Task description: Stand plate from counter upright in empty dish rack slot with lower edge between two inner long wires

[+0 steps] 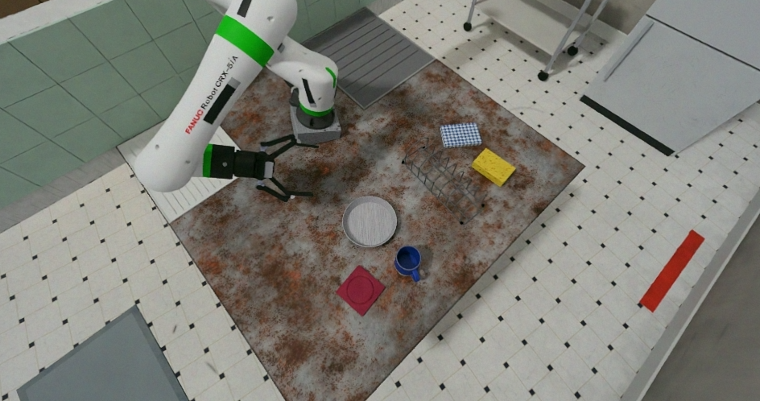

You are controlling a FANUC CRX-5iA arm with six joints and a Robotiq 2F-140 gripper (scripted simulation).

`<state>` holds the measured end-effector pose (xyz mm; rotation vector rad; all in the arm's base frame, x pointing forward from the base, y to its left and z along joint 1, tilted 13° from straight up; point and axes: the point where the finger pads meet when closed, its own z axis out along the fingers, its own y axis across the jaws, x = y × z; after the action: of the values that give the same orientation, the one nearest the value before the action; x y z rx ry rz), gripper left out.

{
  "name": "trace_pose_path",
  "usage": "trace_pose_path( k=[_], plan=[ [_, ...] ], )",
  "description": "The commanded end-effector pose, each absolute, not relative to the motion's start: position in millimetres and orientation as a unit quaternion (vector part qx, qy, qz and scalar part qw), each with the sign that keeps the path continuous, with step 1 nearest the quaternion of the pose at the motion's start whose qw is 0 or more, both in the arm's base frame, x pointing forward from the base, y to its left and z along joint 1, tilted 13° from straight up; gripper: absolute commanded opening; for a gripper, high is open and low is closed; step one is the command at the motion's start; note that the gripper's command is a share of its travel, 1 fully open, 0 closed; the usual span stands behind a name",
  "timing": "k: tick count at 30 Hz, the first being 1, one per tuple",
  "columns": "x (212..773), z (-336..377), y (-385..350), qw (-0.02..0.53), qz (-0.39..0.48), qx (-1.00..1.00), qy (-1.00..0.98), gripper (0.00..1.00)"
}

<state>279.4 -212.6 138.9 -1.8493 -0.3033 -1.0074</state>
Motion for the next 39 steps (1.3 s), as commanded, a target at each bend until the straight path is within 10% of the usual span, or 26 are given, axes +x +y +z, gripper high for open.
trace_pose_path(
  k=[1, 39],
  plan=[
    [282, 136, -204, 0.466, -0.416, -0.765, -0.158, 1.00],
    [282, 78, -113, 0.121, -0.345, -0.531, -0.765, 1.00]
  ],
)
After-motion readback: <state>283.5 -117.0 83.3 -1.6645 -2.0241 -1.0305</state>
